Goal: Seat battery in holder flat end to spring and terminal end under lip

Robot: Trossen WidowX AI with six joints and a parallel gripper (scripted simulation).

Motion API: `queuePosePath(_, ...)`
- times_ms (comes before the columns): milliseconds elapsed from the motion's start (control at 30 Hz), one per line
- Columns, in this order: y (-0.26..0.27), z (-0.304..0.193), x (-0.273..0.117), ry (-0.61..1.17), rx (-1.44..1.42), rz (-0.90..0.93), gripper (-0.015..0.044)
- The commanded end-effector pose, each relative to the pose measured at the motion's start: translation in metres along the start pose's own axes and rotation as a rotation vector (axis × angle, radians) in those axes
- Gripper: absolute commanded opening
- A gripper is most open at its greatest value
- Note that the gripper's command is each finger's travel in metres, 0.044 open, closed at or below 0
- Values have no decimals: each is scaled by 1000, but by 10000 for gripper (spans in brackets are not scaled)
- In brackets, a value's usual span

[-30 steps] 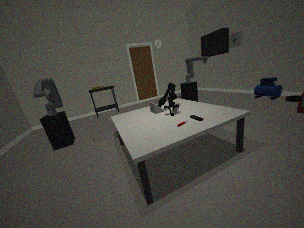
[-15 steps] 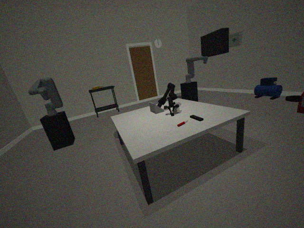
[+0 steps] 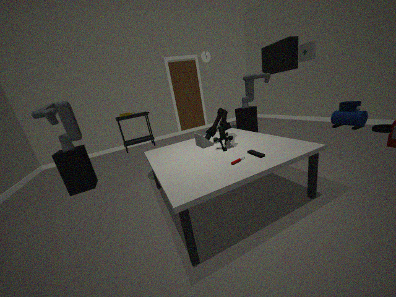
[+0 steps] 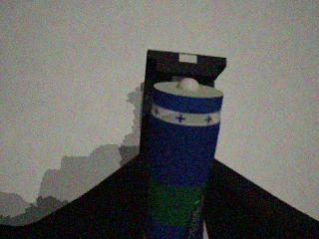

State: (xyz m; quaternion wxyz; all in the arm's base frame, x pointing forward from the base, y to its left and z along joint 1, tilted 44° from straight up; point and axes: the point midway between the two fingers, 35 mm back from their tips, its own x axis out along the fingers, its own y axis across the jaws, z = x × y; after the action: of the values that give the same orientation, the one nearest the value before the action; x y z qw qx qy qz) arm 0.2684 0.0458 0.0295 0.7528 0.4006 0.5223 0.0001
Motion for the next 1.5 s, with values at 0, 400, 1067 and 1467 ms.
queuePosePath(0, -2, -6, -1, 8, 6, -4, 76)
queuePosePath(400, -2, -11, -4, 18, 7, -5, 76)
queuePosePath(1067, -3, -10, -1, 80, -5, -21, 76)
queuePosePath(1467, -3, -9, 2, 151, -16, -38, 76)
